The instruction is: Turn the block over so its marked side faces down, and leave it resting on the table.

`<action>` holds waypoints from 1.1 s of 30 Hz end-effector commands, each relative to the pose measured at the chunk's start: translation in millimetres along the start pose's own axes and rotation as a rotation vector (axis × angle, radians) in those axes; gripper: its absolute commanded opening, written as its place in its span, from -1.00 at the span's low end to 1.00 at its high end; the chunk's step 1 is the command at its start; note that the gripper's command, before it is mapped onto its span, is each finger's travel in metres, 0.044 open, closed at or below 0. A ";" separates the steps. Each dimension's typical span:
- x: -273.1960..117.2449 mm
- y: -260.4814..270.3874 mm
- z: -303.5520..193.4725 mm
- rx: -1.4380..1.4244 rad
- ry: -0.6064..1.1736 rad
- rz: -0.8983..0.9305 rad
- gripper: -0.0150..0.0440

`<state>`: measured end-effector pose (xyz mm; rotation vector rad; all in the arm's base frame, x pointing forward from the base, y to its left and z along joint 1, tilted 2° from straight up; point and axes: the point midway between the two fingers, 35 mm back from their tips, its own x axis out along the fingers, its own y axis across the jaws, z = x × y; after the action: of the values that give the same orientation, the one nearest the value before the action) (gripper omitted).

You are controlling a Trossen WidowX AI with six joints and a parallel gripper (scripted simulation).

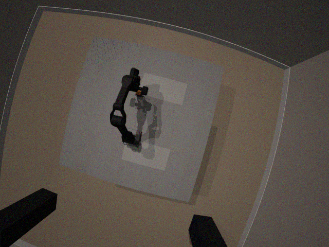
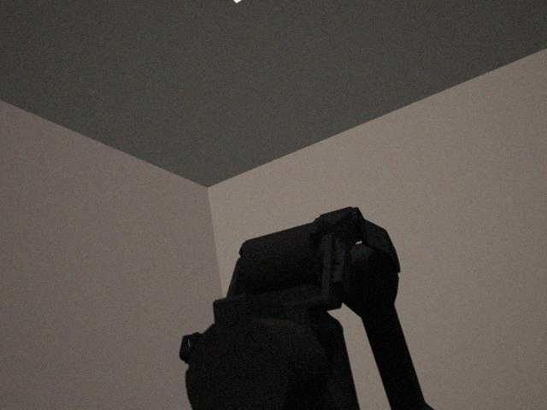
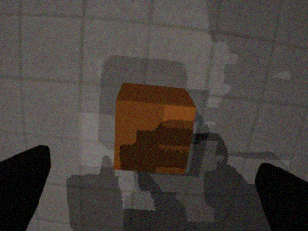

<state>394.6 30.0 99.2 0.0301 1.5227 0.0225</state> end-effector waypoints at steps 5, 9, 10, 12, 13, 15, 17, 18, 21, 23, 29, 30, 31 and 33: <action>13.7 0.4 -2.3 -0.001 0.016 0.003 1.00; 19.2 0.4 -2.2 -0.001 0.016 0.003 1.00; 20.8 0.5 -2.2 -0.001 0.016 0.003 1.00; 24.1 0.5 -2.2 -0.001 0.016 0.003 1.00; 25.8 0.5 -2.2 -0.001 0.016 0.003 1.00; 29.0 0.5 -2.2 -0.001 0.016 0.003 1.00; 32.3 0.5 -2.3 -0.001 0.016 0.003 1.00; 33.9 0.5 -2.3 -0.001 0.016 0.003 1.00; 38.9 0.5 -2.5 -0.001 0.016 0.003 1.00; 42.1 0.5 -2.7 -0.001 0.016 0.003 1.00; 46.1 0.5 -3.0 -0.001 0.016 0.003 1.00; 46.1 0.5 -3.0 -0.001 0.016 0.003 0.91; 46.1 0.5 -3.0 -0.001 0.016 0.003 0.82; 46.1 0.5 -3.0 -0.001 0.016 0.003 0.64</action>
<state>394.9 31.5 57.5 0.0272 1.5292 0.0249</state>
